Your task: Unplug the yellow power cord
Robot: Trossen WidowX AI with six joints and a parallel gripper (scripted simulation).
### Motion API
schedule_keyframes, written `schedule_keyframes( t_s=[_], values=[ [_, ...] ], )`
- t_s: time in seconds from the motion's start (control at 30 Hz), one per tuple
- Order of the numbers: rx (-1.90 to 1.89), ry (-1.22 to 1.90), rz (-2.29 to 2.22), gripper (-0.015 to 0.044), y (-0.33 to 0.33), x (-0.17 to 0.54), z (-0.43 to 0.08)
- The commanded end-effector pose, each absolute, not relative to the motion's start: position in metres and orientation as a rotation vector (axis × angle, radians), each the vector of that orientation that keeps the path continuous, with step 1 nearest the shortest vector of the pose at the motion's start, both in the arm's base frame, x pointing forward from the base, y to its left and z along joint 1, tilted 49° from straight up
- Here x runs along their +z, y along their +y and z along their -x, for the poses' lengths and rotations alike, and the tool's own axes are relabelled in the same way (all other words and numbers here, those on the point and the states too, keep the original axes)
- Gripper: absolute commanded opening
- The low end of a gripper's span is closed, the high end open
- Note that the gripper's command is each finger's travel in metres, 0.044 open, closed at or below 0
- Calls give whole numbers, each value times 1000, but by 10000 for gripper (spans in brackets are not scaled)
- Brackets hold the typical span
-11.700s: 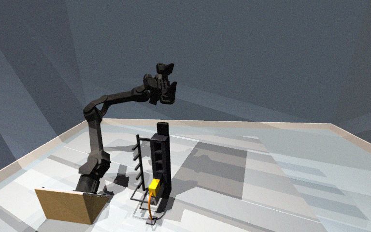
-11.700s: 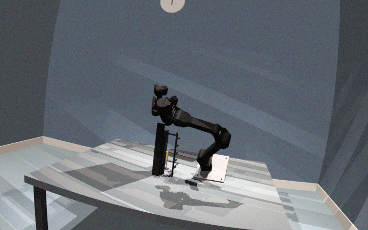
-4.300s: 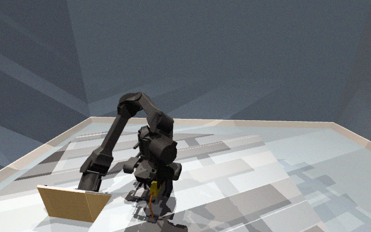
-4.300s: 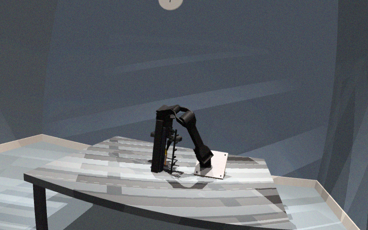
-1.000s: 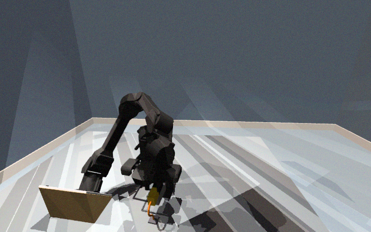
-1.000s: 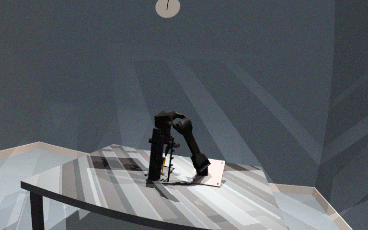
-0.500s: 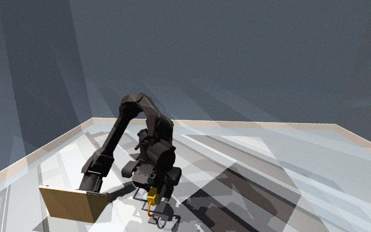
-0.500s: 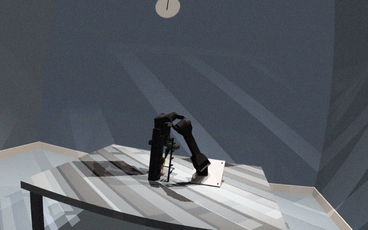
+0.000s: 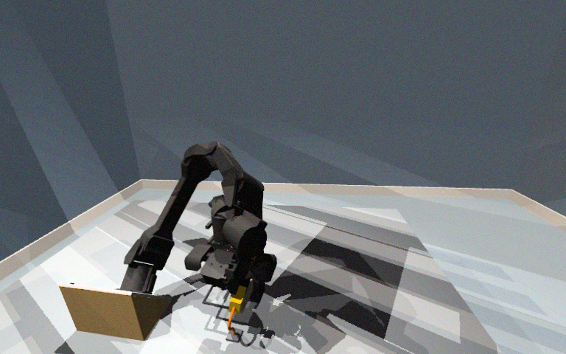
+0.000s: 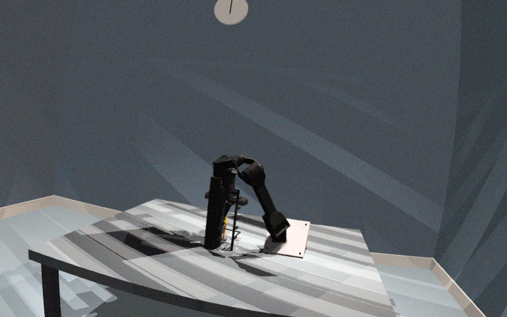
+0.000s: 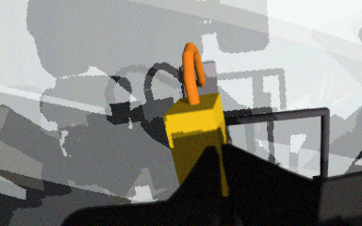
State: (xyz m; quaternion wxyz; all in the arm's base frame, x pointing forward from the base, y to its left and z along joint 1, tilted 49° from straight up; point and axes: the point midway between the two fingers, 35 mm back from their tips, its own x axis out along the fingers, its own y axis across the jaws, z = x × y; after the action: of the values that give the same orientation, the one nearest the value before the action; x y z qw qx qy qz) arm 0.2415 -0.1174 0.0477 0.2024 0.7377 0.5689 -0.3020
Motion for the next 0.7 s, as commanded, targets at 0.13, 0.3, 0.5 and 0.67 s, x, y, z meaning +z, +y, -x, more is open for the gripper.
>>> schedule_keyframes(
  t_s=[0.13, 0.3, 0.5, 0.67],
  values=[
    [-837, 1596, -2053, 0, -116, 47, -243],
    [-839, 1595, -2053, 0, -121, 42, -242],
    [-841, 1594, -2054, 0, -128, 35, -240],
    [-842, 1593, -2054, 0, -134, 30, -239]
  ],
)
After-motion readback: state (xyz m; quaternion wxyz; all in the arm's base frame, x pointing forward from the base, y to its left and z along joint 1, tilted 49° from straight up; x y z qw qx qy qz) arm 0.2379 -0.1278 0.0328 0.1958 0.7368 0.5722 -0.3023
